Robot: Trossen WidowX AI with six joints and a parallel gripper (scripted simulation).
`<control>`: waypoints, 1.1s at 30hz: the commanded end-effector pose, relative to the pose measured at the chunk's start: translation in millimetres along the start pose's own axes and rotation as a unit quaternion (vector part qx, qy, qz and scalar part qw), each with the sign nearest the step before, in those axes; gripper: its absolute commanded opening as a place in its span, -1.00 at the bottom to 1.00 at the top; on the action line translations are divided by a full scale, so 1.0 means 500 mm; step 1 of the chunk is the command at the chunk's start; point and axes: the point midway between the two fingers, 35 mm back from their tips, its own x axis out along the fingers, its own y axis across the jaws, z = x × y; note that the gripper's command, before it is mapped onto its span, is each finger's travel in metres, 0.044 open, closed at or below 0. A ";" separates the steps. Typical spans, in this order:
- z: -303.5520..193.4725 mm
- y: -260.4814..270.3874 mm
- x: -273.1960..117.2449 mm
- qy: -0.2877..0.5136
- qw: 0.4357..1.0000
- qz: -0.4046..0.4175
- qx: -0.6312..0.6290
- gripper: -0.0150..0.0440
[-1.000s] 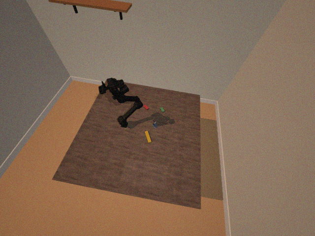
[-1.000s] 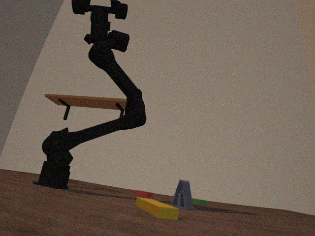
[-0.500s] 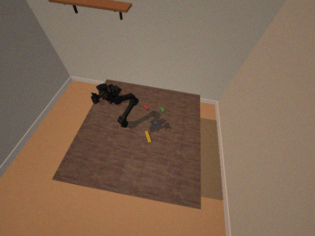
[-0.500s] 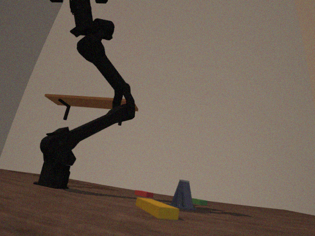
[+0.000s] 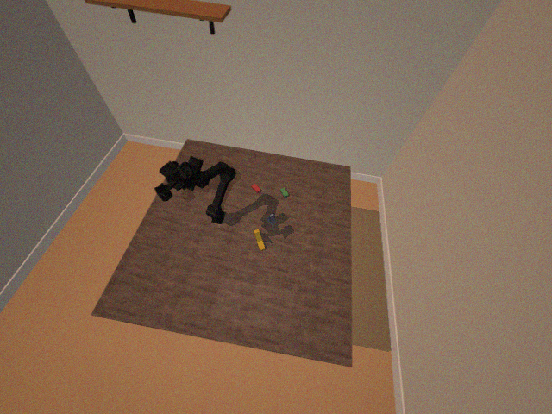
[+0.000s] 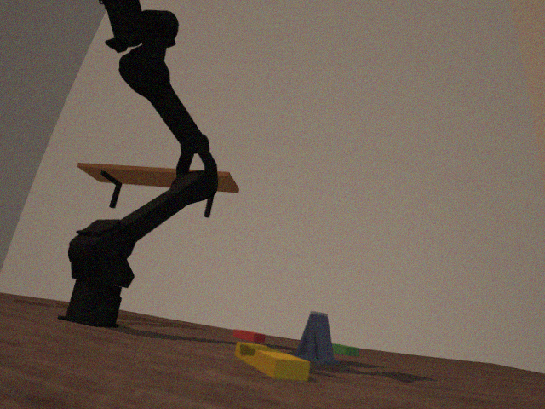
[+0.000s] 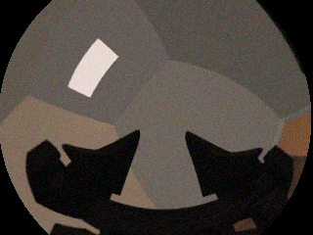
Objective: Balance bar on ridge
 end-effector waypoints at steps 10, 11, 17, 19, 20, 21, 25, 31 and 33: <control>-0.122 -0.063 0.025 0.094 0.994 -0.055 0.030 0.58; -0.132 -0.068 0.027 0.102 0.992 -0.059 0.032 0.58; -0.218 -0.102 0.027 0.169 0.980 -0.094 0.044 0.58; -0.247 -0.112 0.025 0.192 0.975 -0.105 0.047 0.58; -0.263 -0.116 0.023 0.203 0.972 -0.110 0.048 0.58; -0.278 -0.121 0.021 0.215 0.969 -0.115 0.049 0.58; -0.337 -0.134 0.009 0.262 0.955 -0.133 0.052 0.58; -0.427 -0.146 -0.020 0.333 0.929 -0.155 0.051 0.58; -0.455 -0.148 -0.032 0.355 0.919 -0.162 0.050 0.58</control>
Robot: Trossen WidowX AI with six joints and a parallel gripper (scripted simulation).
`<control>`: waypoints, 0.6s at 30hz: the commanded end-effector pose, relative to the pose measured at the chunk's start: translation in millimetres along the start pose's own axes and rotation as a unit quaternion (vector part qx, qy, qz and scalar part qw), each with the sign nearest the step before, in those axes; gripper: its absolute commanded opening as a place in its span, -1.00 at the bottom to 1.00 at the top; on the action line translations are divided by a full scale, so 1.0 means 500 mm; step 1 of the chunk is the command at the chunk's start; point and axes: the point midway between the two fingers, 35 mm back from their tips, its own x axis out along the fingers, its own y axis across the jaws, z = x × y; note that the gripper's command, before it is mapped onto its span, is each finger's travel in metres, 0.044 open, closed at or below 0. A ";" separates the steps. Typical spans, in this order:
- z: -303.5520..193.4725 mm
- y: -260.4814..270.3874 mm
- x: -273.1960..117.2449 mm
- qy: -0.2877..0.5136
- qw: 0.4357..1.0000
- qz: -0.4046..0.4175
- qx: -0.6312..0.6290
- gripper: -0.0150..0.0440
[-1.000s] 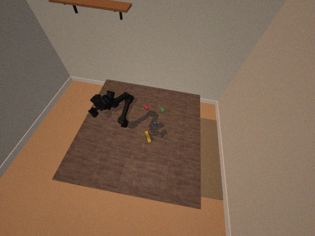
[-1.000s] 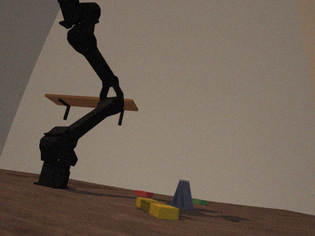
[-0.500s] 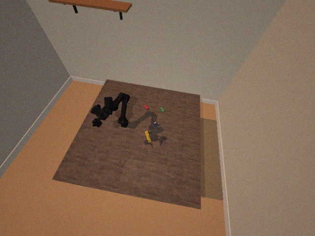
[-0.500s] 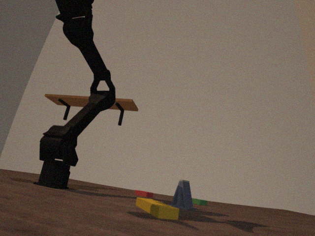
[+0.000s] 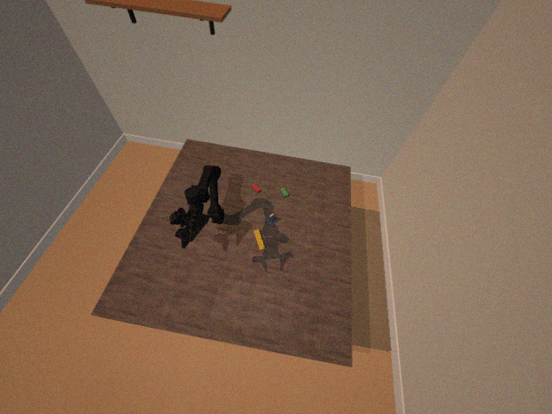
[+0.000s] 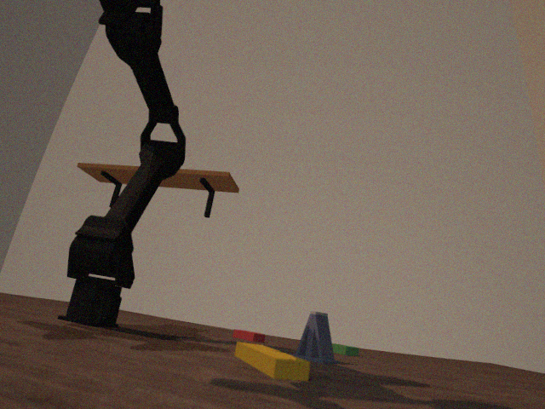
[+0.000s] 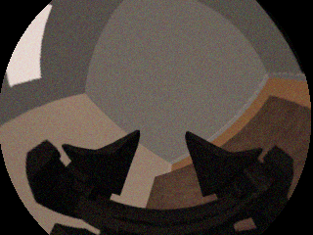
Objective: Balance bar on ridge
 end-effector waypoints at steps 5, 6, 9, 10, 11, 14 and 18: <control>-0.114 -0.021 0.029 0.091 0.995 -0.034 -0.014 0.58; -0.129 -0.024 0.031 0.103 0.994 -0.038 -0.016 0.58; -0.176 -0.031 0.036 0.139 0.989 -0.050 -0.023 0.58; -0.191 -0.034 0.037 0.151 0.987 -0.054 -0.026 0.58; -0.207 -0.037 0.037 0.163 0.985 -0.059 -0.028 0.58; -0.255 -0.044 0.037 0.198 0.977 -0.070 -0.036 0.58; -0.318 -0.054 0.031 0.245 0.964 -0.085 -0.050 0.58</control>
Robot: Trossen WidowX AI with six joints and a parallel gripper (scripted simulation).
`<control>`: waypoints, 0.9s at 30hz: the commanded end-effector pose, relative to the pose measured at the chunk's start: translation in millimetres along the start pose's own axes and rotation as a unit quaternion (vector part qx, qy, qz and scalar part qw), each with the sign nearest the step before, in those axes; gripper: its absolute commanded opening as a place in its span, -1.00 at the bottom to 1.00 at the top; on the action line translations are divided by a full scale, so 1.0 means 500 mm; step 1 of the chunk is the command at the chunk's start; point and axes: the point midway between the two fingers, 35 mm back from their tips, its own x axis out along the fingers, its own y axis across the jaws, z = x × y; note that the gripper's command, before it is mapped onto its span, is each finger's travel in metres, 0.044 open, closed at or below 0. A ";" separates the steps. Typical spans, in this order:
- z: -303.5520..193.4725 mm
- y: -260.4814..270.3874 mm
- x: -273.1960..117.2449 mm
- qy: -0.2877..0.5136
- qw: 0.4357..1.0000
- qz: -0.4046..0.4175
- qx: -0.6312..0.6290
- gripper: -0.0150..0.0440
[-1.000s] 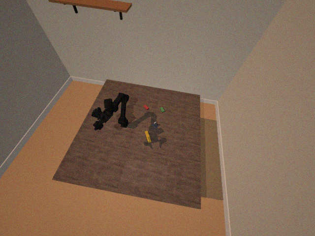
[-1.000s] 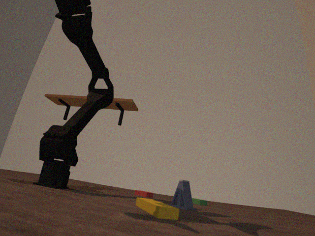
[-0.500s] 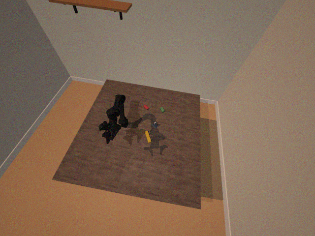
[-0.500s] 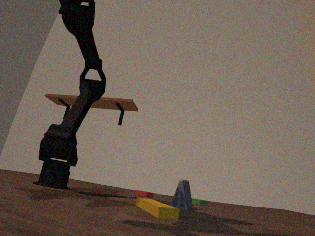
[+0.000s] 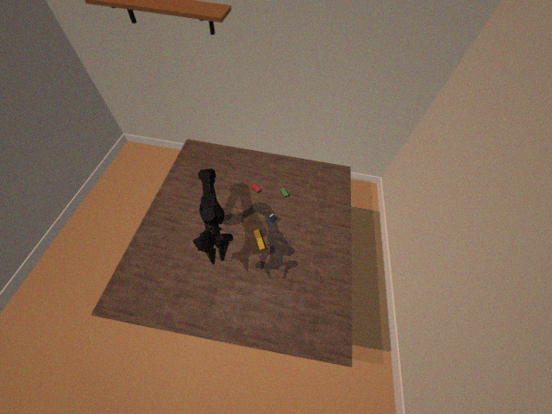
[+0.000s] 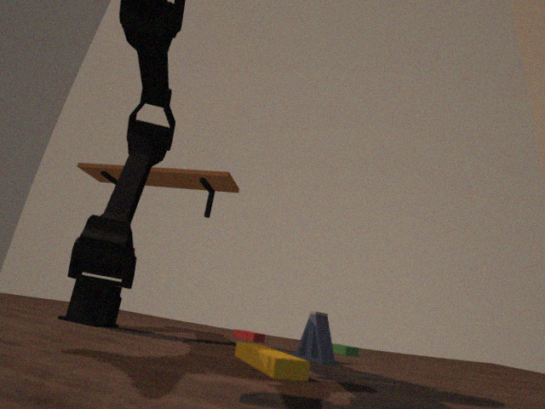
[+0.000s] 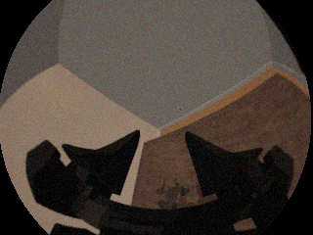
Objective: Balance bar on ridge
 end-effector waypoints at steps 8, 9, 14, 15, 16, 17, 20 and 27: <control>-0.171 -0.012 0.043 0.137 0.988 -0.050 -0.048 0.58; -0.187 -0.013 0.045 0.150 0.986 -0.054 -0.053 0.58; -0.249 -0.018 0.044 0.198 0.975 -0.064 -0.081 0.58; -0.257 -0.018 0.044 0.204 0.973 -0.066 -0.085 0.58; -0.268 -0.019 0.043 0.212 0.971 -0.068 -0.089 0.58; -0.281 -0.021 0.043 0.222 0.968 -0.071 -0.095 0.58; -0.326 -0.025 0.038 0.257 0.956 -0.080 -0.115 0.58; -0.430 -0.041 0.016 0.338 0.921 -0.109 -0.160 0.58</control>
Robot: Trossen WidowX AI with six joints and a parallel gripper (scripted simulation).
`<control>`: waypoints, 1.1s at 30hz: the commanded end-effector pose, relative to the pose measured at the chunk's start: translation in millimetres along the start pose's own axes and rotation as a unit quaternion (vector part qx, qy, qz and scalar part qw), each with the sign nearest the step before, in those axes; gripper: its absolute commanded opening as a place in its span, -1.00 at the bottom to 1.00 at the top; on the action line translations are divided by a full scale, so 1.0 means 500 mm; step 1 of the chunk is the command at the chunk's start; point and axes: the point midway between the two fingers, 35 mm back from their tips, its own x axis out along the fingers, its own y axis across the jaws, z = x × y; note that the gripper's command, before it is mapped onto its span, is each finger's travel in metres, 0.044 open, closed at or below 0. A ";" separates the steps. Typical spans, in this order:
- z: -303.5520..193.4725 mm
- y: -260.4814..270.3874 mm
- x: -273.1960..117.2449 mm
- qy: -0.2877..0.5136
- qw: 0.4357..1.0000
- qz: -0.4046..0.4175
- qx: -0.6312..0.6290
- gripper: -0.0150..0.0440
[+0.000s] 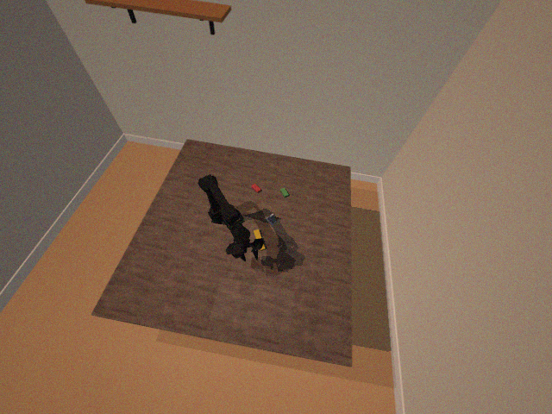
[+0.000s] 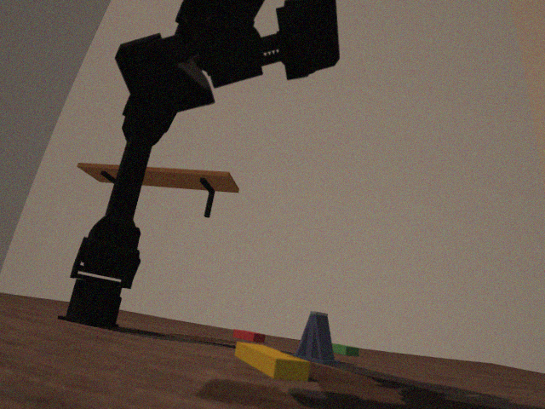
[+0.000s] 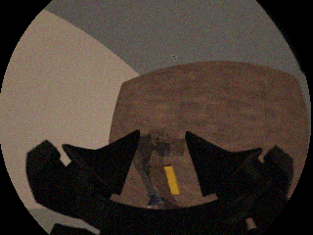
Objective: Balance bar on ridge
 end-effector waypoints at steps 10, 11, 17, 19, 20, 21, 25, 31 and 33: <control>-0.179 0.017 0.050 0.149 0.982 -0.068 -0.095 0.58; -0.193 0.017 0.051 0.160 0.979 -0.074 -0.103 0.58; -0.273 0.012 0.056 0.222 0.957 -0.111 -0.150 0.58; -0.299 0.010 0.055 0.241 0.948 -0.124 -0.166 0.58; -0.311 0.008 0.054 0.251 0.943 -0.131 -0.174 0.58; -0.324 0.006 0.053 0.260 0.938 -0.137 -0.182 0.58; -0.372 -0.002 0.046 0.295 0.916 -0.164 -0.215 0.58; -0.390 -0.006 0.045 0.308 0.908 -0.173 -0.227 0.58; -0.395 -0.011 0.055 0.308 0.908 -0.173 -0.227 0.58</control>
